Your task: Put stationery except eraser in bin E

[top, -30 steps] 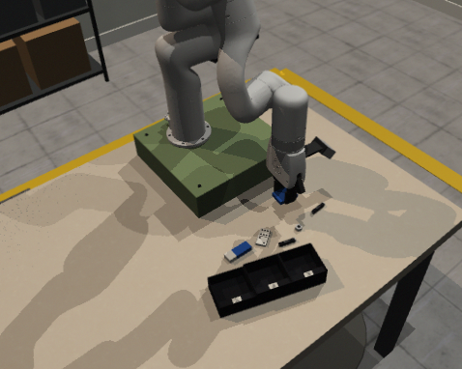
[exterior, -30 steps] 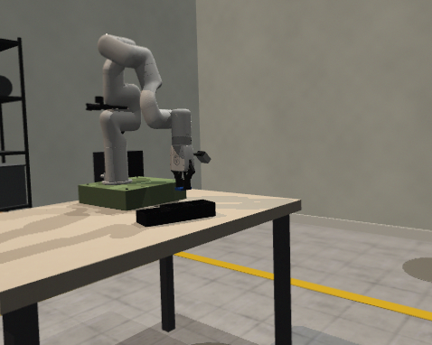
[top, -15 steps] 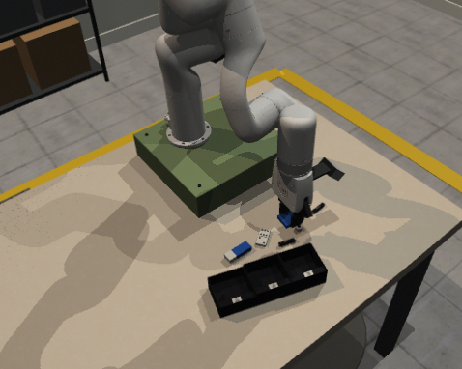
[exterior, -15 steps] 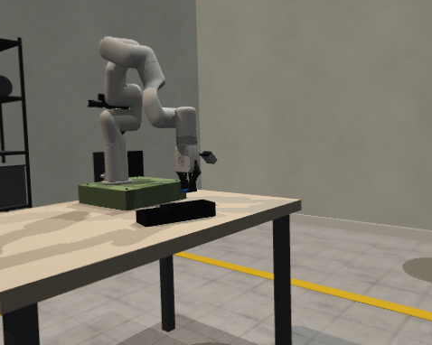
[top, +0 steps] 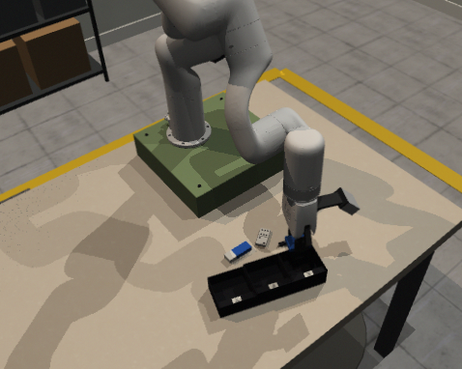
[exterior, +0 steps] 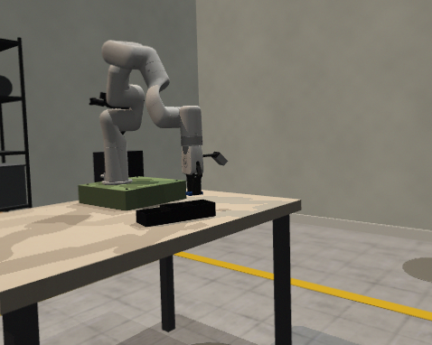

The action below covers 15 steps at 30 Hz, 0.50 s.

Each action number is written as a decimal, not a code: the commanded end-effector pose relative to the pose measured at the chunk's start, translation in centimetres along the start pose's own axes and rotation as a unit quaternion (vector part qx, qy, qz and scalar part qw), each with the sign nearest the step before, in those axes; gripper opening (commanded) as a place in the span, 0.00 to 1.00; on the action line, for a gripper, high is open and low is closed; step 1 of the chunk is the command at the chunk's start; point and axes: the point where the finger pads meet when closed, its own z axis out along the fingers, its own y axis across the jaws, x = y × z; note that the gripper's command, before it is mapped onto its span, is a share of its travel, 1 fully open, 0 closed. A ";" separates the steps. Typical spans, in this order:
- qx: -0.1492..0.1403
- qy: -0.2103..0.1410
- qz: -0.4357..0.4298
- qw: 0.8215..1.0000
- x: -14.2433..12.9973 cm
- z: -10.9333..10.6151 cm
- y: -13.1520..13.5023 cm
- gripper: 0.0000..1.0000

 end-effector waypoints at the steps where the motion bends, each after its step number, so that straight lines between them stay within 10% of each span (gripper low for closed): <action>1: 0.000 -0.004 0.049 0.999 0.1 0.0 2.2 0.00; 15: 0.000 0.002 0.267 0.964 0.0 0.0 3.0 0.00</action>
